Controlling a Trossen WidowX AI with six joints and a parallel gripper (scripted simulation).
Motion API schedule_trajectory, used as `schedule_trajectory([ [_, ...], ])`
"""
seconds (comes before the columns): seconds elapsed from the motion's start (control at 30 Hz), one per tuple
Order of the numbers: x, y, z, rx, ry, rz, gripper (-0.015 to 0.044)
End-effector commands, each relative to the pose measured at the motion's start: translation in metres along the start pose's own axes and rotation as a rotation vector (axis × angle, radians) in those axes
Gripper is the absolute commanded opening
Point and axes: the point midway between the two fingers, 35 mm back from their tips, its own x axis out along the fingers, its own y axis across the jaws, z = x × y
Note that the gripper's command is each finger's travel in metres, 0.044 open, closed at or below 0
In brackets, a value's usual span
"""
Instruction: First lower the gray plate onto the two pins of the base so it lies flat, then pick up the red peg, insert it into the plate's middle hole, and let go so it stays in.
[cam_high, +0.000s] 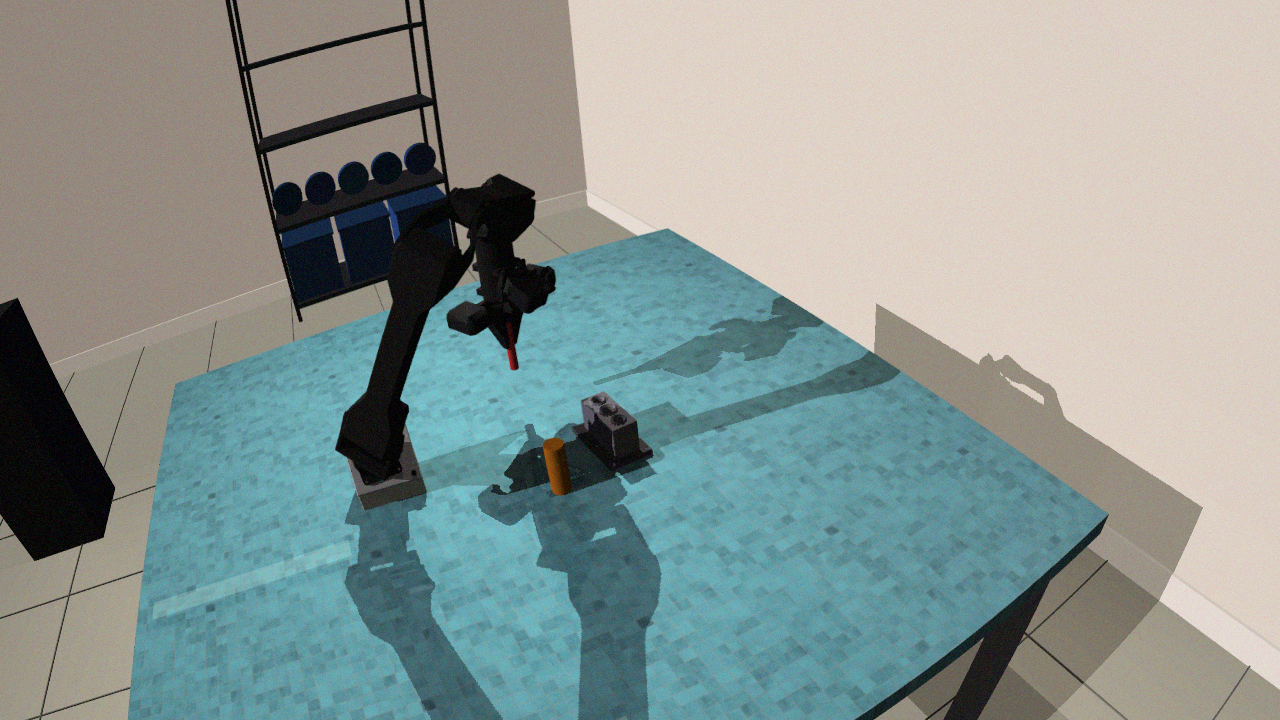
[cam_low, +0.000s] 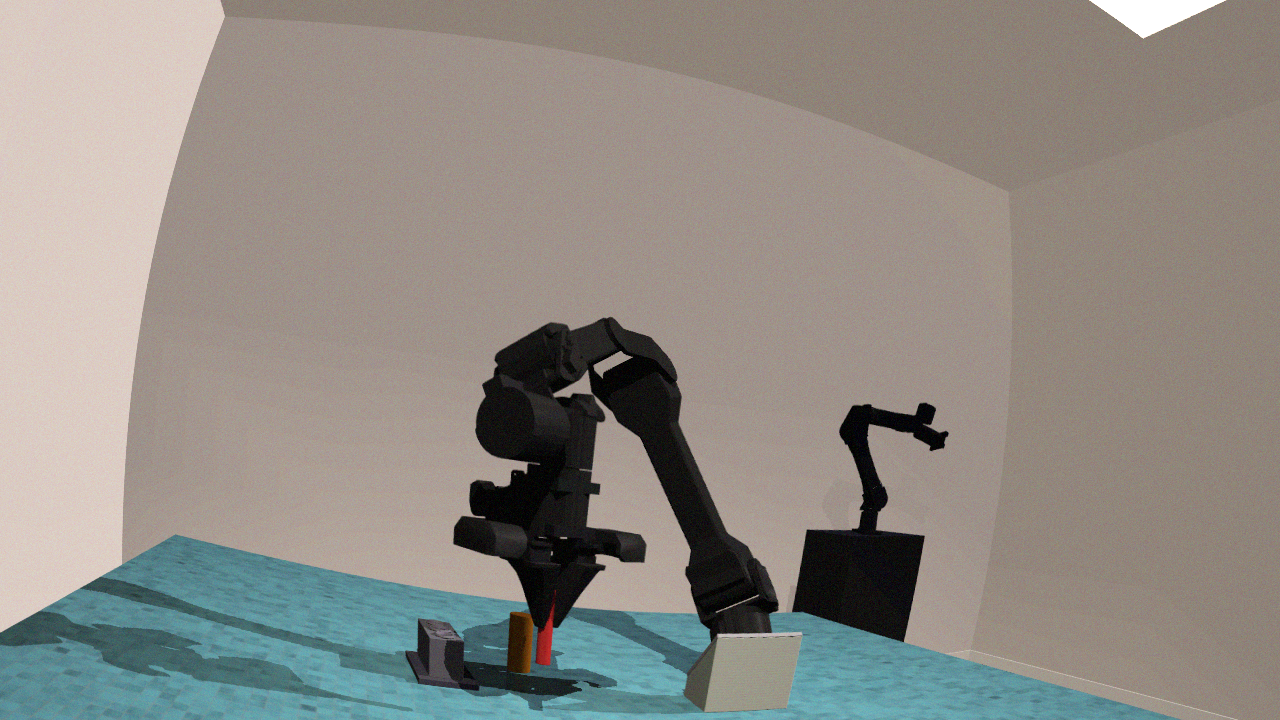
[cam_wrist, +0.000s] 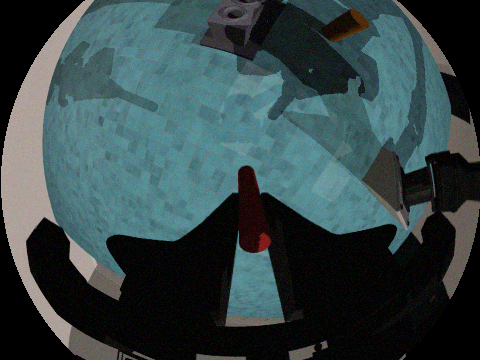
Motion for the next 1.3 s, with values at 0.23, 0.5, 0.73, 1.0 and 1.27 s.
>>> schedule_trajectory([
  [0.23,-0.003,0.008,0.031,-0.004,0.001,0.007,0.0],
  [0.5,-0.004,0.012,0.055,-0.004,0.002,0.009,0.0],
  [0.73,-0.005,0.013,0.076,-0.003,0.002,0.009,0.0],
  [1.0,-0.005,0.014,0.101,-0.001,-0.001,0.009,0.0],
  [1.27,-0.005,0.012,0.127,0.001,-0.005,0.006,0.0],
])
